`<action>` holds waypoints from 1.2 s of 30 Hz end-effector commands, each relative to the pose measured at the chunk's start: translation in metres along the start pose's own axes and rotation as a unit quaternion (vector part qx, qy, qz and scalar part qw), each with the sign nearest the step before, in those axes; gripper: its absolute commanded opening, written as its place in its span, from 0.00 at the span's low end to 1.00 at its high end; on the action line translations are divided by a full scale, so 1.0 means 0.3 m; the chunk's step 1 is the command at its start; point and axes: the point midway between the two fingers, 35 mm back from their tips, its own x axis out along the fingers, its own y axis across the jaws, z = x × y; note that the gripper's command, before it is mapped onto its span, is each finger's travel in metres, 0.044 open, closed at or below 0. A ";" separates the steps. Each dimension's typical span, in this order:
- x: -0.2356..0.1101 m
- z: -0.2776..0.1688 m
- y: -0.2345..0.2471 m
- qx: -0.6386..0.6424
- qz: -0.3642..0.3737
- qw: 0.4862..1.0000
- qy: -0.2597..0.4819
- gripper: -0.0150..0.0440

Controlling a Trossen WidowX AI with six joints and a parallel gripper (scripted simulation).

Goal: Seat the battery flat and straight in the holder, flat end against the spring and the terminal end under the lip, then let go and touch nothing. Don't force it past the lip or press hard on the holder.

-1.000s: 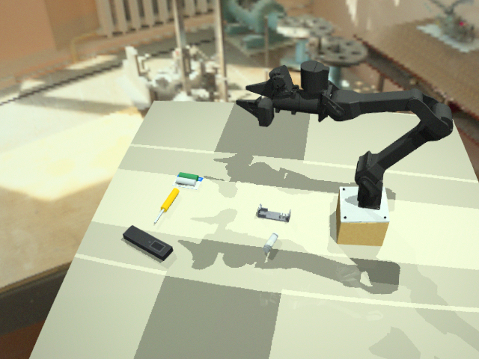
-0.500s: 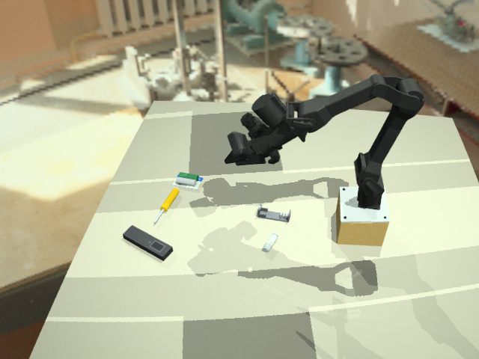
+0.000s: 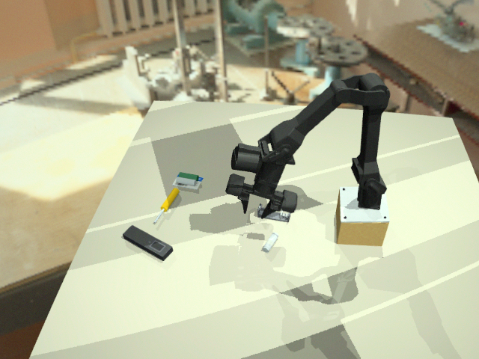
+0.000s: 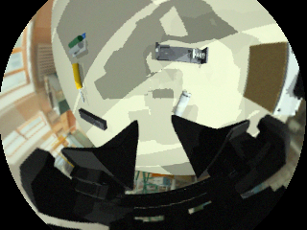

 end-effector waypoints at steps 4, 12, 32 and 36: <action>0.107 -0.056 -0.175 0.168 -0.136 0.974 -0.061 0.63; 0.108 -0.056 -0.175 0.168 -0.136 0.974 -0.061 0.63; 0.210 -0.049 -0.203 0.168 -0.136 0.974 -0.061 0.63; 0.230 -0.047 -0.210 0.168 -0.136 0.974 -0.061 0.63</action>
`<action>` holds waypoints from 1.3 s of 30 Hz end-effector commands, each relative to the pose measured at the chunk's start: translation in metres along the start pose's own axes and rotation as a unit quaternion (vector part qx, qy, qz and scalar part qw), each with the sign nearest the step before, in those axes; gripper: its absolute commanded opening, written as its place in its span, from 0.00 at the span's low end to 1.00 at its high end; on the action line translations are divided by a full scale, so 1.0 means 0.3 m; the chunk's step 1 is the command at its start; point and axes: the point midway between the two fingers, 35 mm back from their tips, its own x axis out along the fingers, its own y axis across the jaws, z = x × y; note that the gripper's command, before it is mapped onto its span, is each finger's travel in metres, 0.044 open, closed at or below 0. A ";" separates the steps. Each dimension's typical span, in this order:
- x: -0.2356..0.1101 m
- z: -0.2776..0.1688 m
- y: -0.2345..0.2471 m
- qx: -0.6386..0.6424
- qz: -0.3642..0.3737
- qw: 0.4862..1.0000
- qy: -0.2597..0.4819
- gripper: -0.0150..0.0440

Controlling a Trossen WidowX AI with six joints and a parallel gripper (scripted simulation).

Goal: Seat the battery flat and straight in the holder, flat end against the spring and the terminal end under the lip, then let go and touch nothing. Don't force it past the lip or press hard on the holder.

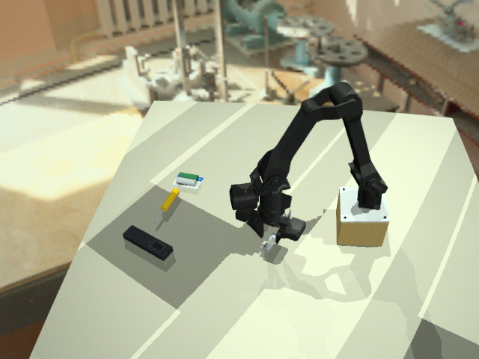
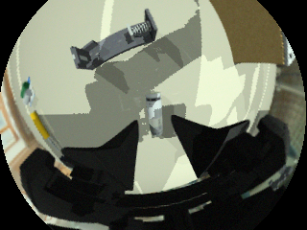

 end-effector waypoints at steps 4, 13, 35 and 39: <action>0.044 0.007 -0.005 0.002 -0.002 1.000 -0.004 0.63; 0.063 0.008 -0.007 0.002 -0.002 1.000 -0.004 0.46; -0.106 0.010 -0.002 -0.011 -0.002 1.000 -0.004 0.36; -0.114 0.039 0.016 -0.088 -0.003 0.996 -0.004 0.36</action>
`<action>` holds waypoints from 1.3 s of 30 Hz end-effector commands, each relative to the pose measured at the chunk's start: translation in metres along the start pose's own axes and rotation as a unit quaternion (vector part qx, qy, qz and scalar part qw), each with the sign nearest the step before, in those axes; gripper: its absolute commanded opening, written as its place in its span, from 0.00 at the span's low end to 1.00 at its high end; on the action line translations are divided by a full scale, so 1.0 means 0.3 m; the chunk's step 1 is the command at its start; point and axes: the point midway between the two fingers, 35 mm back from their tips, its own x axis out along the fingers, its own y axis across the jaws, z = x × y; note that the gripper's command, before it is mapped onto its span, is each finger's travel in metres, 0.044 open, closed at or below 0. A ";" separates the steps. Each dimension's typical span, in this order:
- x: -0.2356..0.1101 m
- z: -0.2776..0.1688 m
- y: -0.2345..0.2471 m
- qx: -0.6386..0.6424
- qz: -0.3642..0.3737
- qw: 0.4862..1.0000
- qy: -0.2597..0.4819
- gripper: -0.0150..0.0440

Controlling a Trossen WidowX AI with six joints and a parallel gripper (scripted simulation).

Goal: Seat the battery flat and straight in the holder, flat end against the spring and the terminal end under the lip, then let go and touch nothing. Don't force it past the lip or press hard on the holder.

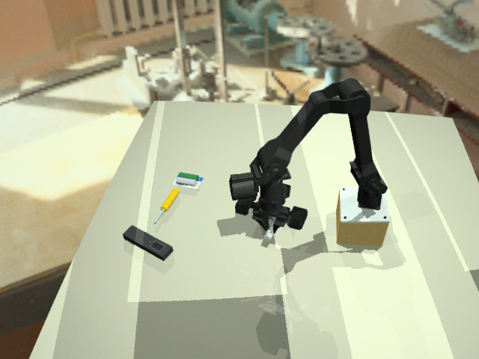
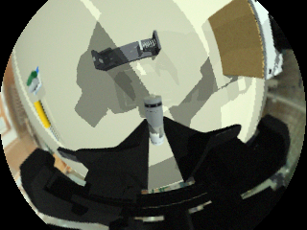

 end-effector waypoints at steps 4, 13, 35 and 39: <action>-0.023 0.049 0.027 -0.120 0.003 0.993 0.001 0.36; -0.041 0.121 0.055 -0.298 0.003 0.955 -0.001 0.36; -0.087 0.302 0.096 -0.681 -0.001 0.732 -0.009 0.36; -0.095 0.335 0.099 -0.738 -0.003 0.675 -0.011 0.36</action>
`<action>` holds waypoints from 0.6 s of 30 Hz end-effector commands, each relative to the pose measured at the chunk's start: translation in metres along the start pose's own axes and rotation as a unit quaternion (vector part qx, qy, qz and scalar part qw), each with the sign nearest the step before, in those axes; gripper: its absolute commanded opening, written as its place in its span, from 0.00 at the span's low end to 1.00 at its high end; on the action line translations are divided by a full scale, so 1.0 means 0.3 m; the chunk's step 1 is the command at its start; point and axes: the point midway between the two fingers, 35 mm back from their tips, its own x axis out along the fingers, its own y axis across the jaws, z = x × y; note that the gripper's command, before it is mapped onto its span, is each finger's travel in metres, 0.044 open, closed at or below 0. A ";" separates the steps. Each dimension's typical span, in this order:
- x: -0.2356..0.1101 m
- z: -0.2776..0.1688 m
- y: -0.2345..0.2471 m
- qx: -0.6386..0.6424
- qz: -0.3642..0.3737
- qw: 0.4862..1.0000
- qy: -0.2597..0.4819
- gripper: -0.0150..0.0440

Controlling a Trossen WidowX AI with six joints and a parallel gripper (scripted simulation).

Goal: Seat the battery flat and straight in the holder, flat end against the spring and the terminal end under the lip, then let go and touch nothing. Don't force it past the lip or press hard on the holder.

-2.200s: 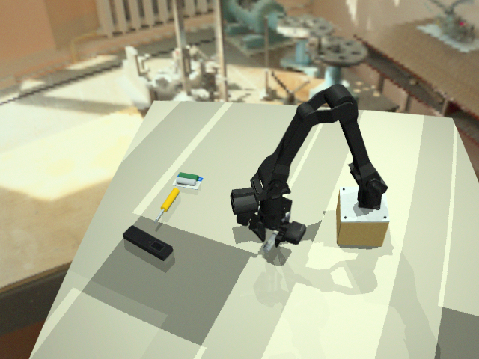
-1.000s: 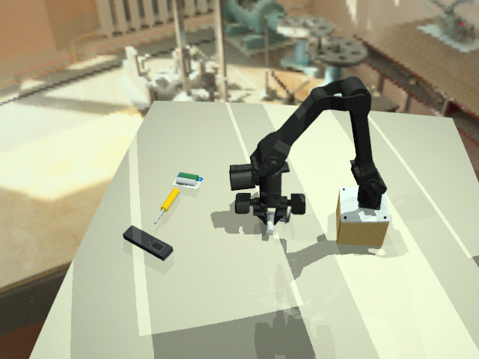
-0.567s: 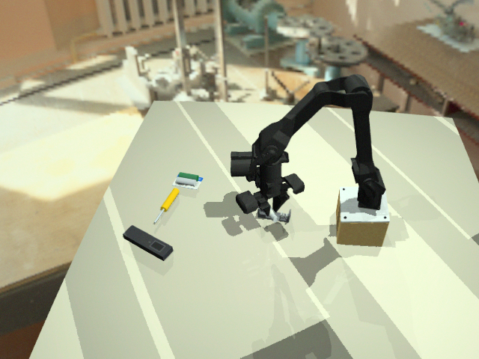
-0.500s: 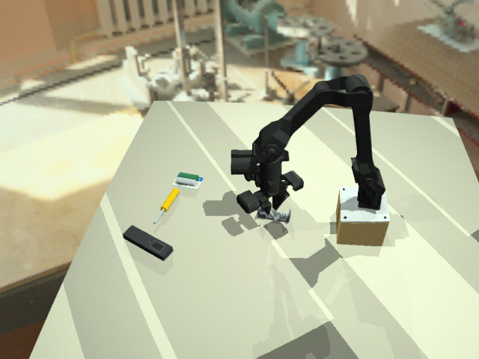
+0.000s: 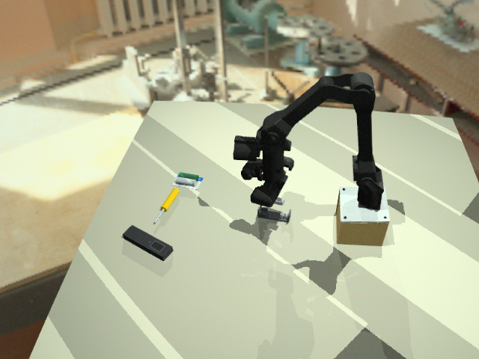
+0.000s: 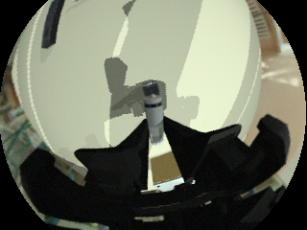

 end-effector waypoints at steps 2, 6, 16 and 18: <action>-0.017 0.004 -0.033 -0.081 -0.001 0.997 -0.004 0.36; -0.017 0.004 -0.033 -0.086 -0.001 0.996 -0.004 0.36; 0.043 0.015 -0.029 -0.084 0.002 0.995 -0.053 0.36; 0.058 0.017 -0.029 -0.083 0.004 0.994 -0.065 0.36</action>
